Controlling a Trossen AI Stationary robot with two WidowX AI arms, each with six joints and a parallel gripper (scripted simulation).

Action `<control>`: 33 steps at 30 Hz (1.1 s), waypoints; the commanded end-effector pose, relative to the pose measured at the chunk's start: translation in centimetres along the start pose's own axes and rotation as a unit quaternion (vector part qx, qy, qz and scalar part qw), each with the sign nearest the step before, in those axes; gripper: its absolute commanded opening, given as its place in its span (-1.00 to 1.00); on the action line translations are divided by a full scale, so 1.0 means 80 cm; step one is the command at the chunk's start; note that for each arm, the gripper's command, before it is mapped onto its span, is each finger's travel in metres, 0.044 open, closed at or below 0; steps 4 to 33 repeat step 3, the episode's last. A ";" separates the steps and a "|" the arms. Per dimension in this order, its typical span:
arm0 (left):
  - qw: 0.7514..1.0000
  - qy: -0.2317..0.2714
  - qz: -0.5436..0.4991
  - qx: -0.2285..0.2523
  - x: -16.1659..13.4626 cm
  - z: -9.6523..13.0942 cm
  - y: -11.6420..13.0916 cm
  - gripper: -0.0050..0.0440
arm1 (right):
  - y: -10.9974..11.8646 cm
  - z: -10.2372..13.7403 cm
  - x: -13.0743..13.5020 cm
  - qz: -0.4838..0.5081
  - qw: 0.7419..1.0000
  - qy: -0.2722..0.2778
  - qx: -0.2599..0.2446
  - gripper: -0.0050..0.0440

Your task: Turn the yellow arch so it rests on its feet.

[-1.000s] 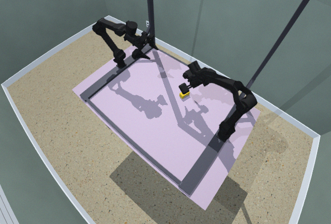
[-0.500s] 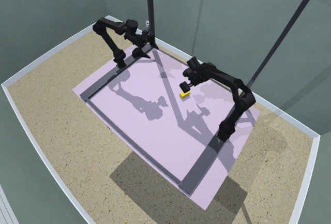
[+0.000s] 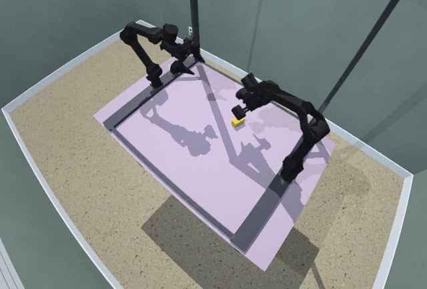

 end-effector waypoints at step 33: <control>1.000 -0.006 0.004 -0.014 0.004 0.011 -0.005 0.84 | -0.009 0.006 0.004 0.003 1.000 -0.005 -0.012 0.84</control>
Point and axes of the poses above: on each arm, the point midway between the two fingers, 35 mm back from their tips, its own z axis back along the fingers, its own x axis across the jaws, y = z × x, the point moved 4 cm from there along z, back along the fingers, and after that the axes turned 14 degrees about -z, right-handed, at the moved point
